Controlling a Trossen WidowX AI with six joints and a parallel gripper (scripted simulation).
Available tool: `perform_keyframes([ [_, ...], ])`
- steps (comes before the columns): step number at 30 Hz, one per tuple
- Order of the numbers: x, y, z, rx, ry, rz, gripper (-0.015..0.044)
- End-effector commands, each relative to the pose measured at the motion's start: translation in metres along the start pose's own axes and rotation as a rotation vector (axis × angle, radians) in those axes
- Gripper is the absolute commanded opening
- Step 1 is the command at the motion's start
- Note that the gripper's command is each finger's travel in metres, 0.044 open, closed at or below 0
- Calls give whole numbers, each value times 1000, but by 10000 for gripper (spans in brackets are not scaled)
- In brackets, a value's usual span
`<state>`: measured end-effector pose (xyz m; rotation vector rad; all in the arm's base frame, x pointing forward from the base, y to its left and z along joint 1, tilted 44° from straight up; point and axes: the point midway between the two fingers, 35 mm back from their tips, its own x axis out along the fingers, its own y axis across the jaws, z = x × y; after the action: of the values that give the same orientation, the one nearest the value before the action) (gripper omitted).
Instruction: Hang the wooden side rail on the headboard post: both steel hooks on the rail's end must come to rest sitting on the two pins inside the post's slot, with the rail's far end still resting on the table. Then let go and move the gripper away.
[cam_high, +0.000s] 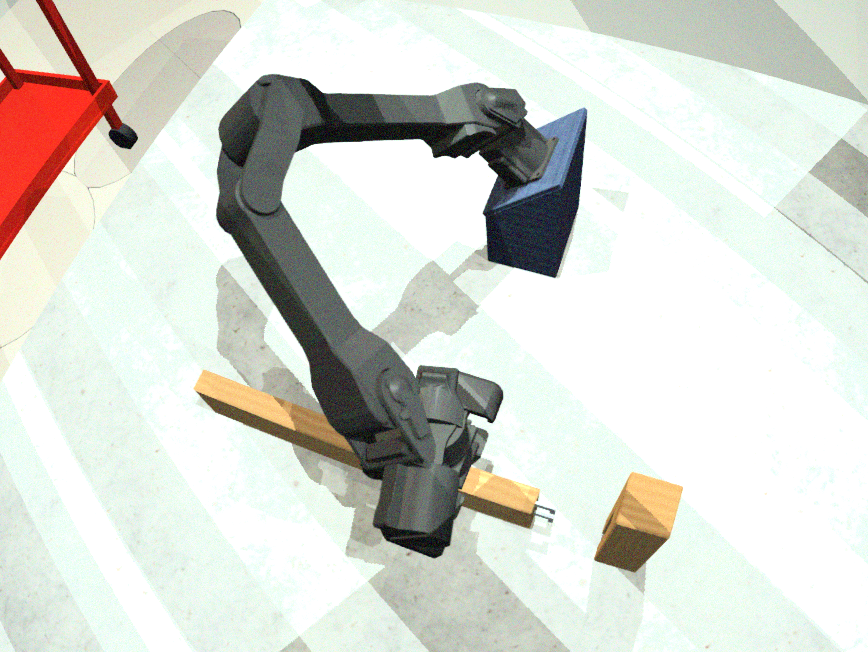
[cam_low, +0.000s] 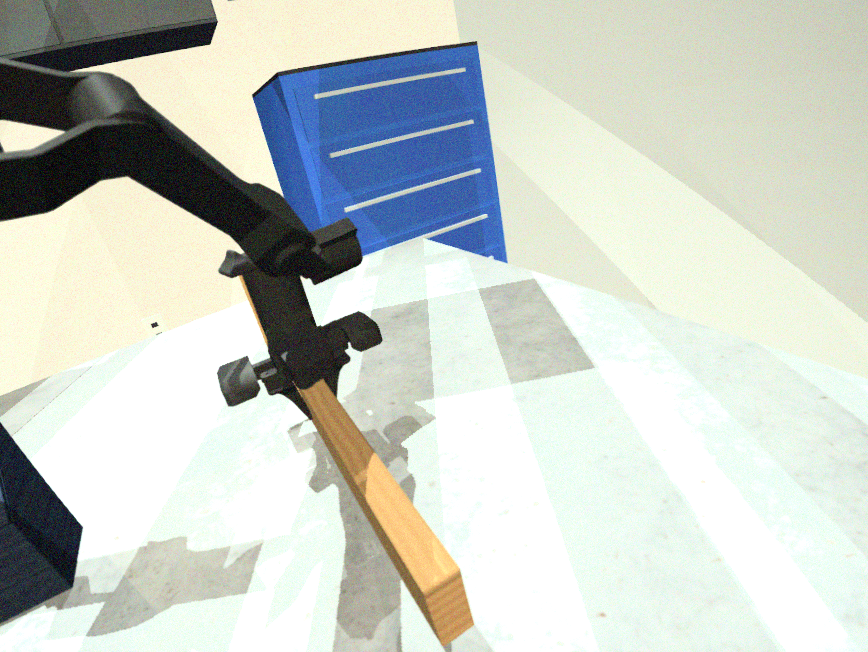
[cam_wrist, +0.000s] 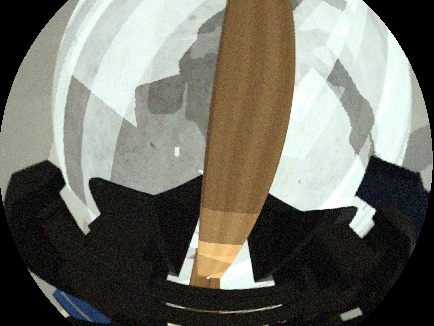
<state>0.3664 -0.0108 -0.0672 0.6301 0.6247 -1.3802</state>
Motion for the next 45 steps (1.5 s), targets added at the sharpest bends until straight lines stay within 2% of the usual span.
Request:
perform_keyframes([
  [1,-2,0,0,-18,-4,3,0],
  [45,-10,0,-1,-18,-3,3,0],
])
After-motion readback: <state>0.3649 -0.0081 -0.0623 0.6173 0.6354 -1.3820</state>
